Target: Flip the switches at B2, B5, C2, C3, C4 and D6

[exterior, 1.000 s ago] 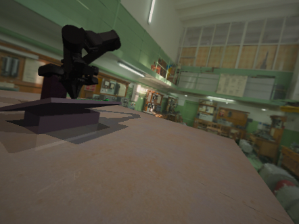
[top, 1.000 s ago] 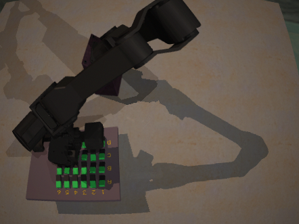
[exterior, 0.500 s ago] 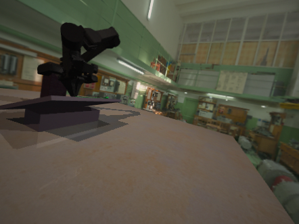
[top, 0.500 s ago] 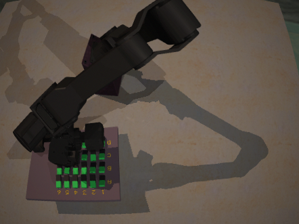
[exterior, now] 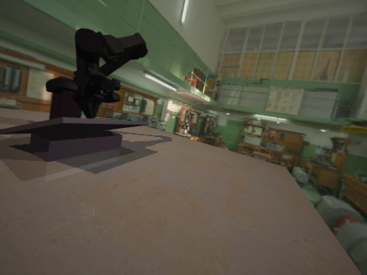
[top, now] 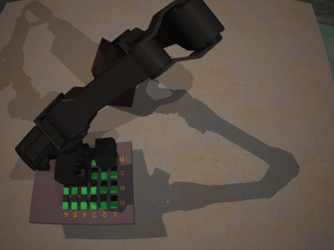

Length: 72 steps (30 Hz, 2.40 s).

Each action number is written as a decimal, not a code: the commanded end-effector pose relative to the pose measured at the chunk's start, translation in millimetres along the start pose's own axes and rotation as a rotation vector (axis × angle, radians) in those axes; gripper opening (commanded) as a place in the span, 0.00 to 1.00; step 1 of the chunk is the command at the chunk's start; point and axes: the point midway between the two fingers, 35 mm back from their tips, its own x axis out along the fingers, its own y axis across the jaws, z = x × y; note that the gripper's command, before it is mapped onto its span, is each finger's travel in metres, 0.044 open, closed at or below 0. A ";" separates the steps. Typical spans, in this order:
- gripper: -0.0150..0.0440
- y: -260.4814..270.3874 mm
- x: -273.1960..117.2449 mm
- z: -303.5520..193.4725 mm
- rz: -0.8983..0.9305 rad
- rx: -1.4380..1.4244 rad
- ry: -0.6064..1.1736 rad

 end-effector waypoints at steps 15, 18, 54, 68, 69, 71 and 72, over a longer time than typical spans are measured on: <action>0.25 -0.8 -61.2 -3.1 -0.001 0.006 -0.023; 0.25 -0.5 -63.3 -3.3 0.000 0.006 -0.024; 0.25 -46.9 -15.6 -62.4 -0.001 0.005 -0.050; 0.25 -46.9 -2.8 -62.0 -0.001 0.006 -0.051; 0.25 -46.9 -2.8 -62.0 -0.001 0.006 -0.051; 0.25 -46.9 -2.8 -62.0 -0.001 0.006 -0.051; 0.25 -46.9 -2.8 -62.0 -0.001 0.006 -0.051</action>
